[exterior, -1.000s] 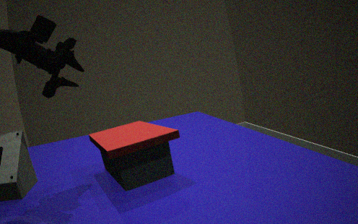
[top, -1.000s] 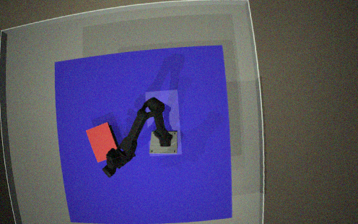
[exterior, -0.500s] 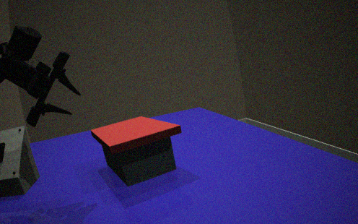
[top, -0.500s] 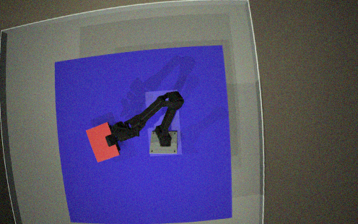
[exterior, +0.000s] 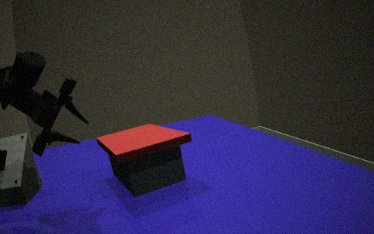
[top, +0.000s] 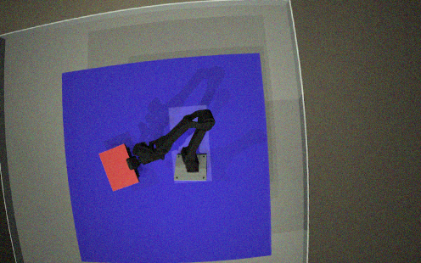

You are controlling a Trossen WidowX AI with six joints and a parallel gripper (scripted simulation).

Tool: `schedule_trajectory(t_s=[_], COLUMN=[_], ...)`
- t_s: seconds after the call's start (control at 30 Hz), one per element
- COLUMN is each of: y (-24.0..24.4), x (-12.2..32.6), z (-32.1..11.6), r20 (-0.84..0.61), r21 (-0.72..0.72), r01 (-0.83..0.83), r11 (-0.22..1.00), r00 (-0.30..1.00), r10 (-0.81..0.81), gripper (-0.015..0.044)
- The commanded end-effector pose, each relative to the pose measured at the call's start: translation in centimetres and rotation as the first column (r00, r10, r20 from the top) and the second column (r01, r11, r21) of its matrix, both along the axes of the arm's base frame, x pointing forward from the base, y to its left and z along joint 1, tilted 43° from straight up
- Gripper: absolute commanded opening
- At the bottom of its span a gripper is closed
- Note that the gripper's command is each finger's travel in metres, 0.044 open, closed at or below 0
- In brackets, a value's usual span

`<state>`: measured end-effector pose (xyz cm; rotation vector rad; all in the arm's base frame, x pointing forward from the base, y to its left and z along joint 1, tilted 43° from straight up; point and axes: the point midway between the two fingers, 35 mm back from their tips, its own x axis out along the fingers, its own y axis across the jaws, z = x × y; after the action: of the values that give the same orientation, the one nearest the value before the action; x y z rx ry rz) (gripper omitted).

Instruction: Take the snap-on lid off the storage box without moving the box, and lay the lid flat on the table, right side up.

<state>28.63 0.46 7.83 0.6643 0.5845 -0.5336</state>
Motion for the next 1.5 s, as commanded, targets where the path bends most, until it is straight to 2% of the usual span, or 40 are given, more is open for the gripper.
schedule_trajectory(t_s=[0.0, 1.47], y=[-0.4, -2.1], x=[0.0, 4.9], z=[-0.5, -4.8], r20=[0.006, 0.009], r21=[-0.002, -0.003], r01=[-0.013, -0.013], r11=[1.000, 1.000], r00=[1.000, 1.000], r10=[0.013, 0.013], gripper=[0.0235, 0.0235])
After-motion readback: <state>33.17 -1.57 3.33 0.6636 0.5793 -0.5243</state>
